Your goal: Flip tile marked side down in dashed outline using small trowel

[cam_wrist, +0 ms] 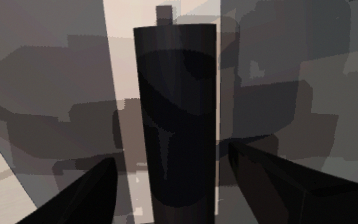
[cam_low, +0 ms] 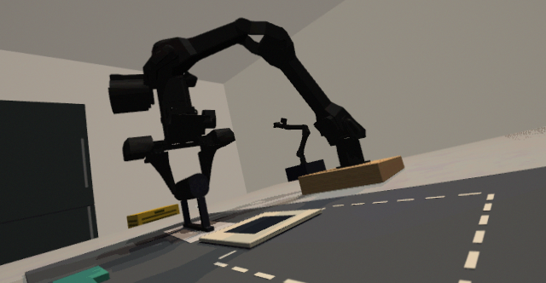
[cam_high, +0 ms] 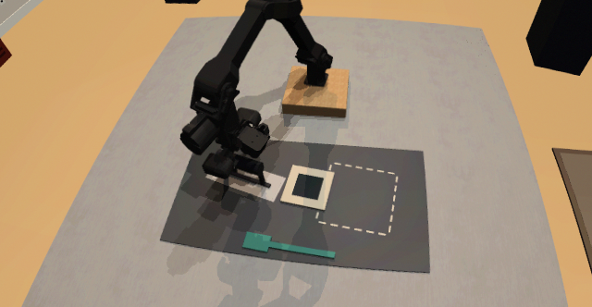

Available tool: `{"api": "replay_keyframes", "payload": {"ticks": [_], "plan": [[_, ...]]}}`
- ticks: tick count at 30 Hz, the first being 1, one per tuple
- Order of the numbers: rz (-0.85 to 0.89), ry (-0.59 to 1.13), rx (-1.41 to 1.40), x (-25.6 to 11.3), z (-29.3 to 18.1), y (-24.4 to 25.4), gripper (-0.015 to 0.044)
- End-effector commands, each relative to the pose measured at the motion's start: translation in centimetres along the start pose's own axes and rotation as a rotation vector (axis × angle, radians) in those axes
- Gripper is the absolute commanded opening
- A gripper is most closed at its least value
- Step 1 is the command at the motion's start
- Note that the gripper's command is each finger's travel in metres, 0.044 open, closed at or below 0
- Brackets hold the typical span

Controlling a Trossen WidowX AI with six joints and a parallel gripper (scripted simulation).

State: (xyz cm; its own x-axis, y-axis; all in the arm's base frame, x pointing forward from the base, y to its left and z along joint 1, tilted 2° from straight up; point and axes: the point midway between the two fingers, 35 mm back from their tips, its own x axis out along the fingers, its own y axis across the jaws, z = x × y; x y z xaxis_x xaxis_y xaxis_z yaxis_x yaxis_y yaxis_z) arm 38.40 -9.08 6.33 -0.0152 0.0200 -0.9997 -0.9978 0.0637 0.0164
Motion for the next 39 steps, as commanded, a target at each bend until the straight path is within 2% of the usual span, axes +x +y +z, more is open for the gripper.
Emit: {"api": "replay_keyframes", "payload": {"ticks": [1,8,9,13,39], "plan": [[-0.009,0.005,-0.02,-3.1,0.0,0.1,0.027],[-0.009,0.005,-0.025,-4.1,0.0,0.2,0.027],[-0.028,0.005,-0.017,-4.6,0.0,0.0,0.0296],[-0.034,0.005,0.005,-5.2,0.0,0.0,0.03],[-0.261,-0.087,0.844,-3.7,0.4,-0.5,0.03]]}}
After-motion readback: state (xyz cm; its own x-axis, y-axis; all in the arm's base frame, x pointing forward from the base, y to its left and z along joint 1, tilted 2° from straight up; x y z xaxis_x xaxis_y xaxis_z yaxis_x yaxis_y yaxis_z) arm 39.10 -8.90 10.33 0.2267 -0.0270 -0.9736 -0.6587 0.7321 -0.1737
